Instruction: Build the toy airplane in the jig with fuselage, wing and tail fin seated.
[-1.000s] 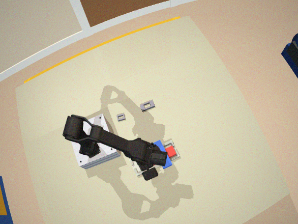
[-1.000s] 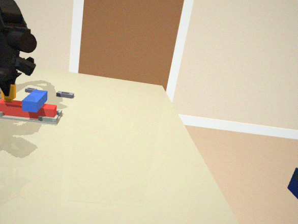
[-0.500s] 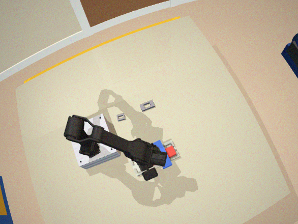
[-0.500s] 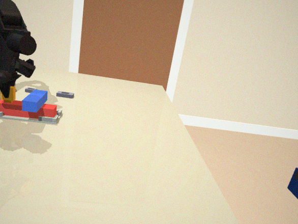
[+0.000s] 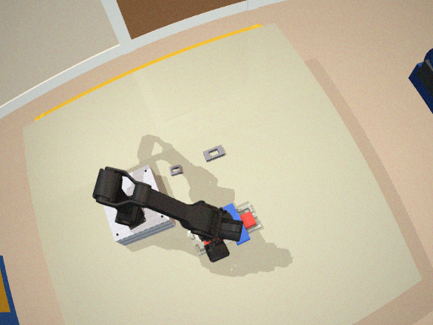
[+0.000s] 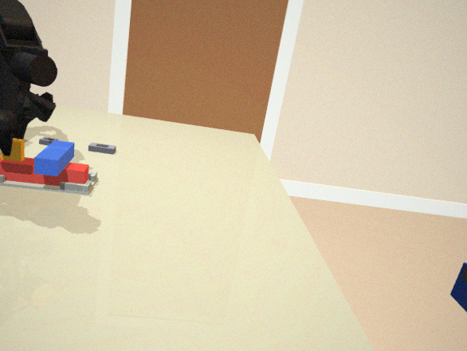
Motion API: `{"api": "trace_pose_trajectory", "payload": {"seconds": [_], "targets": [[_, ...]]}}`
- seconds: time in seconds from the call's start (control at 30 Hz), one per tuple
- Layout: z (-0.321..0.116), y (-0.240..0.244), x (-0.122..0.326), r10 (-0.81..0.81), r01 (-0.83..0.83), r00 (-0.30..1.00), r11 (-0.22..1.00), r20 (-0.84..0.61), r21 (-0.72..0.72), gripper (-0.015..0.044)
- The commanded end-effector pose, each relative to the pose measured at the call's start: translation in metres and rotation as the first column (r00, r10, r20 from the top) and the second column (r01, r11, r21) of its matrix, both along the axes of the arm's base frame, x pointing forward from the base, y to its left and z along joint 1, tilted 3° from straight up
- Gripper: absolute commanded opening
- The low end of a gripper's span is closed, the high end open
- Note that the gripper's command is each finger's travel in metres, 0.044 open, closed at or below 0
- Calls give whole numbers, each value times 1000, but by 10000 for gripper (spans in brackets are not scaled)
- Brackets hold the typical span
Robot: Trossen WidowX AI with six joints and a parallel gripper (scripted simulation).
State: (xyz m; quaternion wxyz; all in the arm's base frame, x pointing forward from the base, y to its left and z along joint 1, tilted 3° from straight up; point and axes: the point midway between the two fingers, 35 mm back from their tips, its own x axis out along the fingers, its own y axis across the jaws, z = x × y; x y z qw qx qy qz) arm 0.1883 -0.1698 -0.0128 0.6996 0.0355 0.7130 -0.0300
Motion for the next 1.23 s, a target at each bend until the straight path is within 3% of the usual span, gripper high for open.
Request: {"api": "trace_pose_trajectory", "payload": {"seconds": [0.0,0.27,1.2], "targets": [[0,0,0,0,0,1000,1000,1,-1,260],[92,-1,3,4,-4,1000,1000,-4,0,260],[91,-5,8,4,-4,1000,1000,-4,0,260]]}}
